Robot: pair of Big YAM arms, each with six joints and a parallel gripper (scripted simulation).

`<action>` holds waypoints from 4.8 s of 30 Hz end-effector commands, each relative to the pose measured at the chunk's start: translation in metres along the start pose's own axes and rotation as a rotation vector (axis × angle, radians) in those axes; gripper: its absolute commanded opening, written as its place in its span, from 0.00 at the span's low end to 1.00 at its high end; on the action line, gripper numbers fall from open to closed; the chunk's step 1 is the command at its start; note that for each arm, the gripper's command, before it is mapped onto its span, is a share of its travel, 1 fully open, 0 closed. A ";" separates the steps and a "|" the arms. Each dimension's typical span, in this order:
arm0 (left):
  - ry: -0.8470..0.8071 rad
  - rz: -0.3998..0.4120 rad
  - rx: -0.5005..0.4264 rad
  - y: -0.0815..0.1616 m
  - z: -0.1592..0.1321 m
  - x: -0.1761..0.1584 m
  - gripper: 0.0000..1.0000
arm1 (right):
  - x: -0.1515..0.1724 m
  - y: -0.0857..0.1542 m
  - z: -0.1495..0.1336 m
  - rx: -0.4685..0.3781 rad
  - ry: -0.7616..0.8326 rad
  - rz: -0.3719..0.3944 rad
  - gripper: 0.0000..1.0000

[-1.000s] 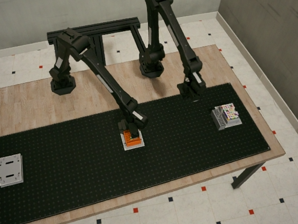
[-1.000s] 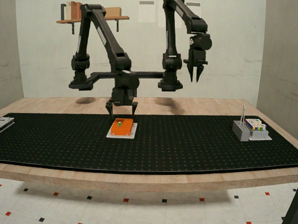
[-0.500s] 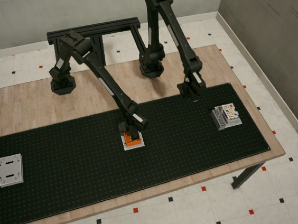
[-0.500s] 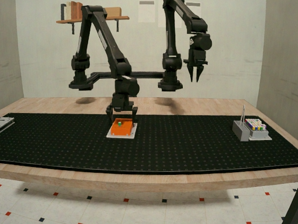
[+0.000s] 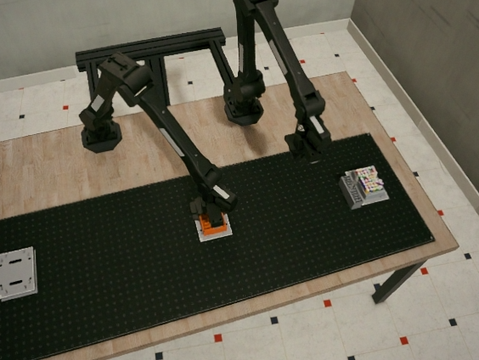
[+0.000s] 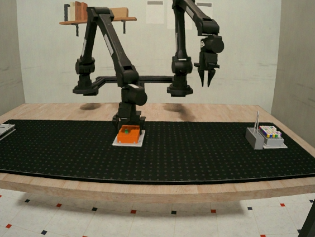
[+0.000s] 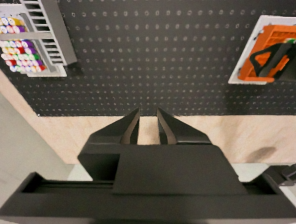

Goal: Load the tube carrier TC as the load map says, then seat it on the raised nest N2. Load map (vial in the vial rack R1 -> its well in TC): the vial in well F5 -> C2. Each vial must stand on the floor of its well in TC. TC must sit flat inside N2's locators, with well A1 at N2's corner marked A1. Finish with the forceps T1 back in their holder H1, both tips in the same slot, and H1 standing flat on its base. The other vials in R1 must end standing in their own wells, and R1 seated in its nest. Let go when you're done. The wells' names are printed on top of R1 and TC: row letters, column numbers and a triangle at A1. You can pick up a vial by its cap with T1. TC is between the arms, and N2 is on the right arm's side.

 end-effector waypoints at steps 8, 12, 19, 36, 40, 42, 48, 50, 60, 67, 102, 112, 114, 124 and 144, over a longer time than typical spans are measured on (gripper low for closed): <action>0.012 0.006 -0.036 0.012 0.009 0.002 0.24 | 0.005 0.000 0.019 -0.032 -0.005 0.019 1.00; 0.012 0.006 -0.036 0.012 0.009 0.002 0.24 | 0.003 -0.002 0.016 -0.024 -0.004 0.014 1.00; 0.012 0.006 -0.036 0.012 0.009 0.002 0.24 | 0.004 -0.002 0.017 -0.025 -0.004 0.015 1.00; 0.012 0.006 -0.036 0.012 0.009 0.002 0.24 | 0.005 0.000 0.019 -0.029 -0.004 0.017 1.00; 0.012 0.006 -0.036 0.012 0.009 0.002 0.24 | 0.004 -0.002 0.017 -0.024 -0.004 0.014 1.00; 0.012 0.006 -0.036 0.012 0.009 0.002 0.24 | 0.004 -0.002 0.017 -0.024 -0.004 0.014 0.97; 0.012 0.006 -0.036 0.012 0.009 0.002 0.24 | 0.004 -0.002 0.017 -0.024 -0.005 0.014 0.93; 0.012 0.006 -0.036 0.012 0.009 0.002 0.24 | 0.004 -0.002 0.017 -0.024 -0.005 0.014 0.92; 0.012 0.006 -0.036 0.012 0.009 0.002 0.24 | 0.004 -0.002 0.017 -0.024 -0.005 0.014 0.88; 0.012 0.006 -0.036 0.012 0.009 0.002 0.24 | 0.004 -0.002 0.017 -0.024 -0.005 0.014 0.81; 0.012 0.006 -0.036 0.012 0.009 0.002 0.24 | 0.004 -0.002 0.017 -0.024 -0.005 0.014 0.00; 0.012 0.006 -0.036 0.012 0.009 0.002 0.24 | 0.004 -0.002 0.017 -0.024 -0.005 0.014 0.00; 0.012 0.006 -0.036 0.012 0.009 0.002 0.24 | 0.004 -0.002 0.017 -0.024 -0.005 0.014 0.00; 0.012 0.006 -0.036 0.012 0.009 0.002 0.24 | 0.004 -0.002 0.017 -0.024 -0.005 0.014 0.00; 0.012 0.006 -0.036 0.012 0.009 0.002 0.24 | 0.004 -0.002 0.017 -0.024 -0.005 0.014 0.00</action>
Point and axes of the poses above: on each arm, the point where the finger pads meet when closed, its own y axis back along the fingers, its own x axis across the jaws, z = x × y, the point moved 10 cm from there along y, back along the fingers, and after that the axes turned 6 degrees about y, right-handed, at the moved point
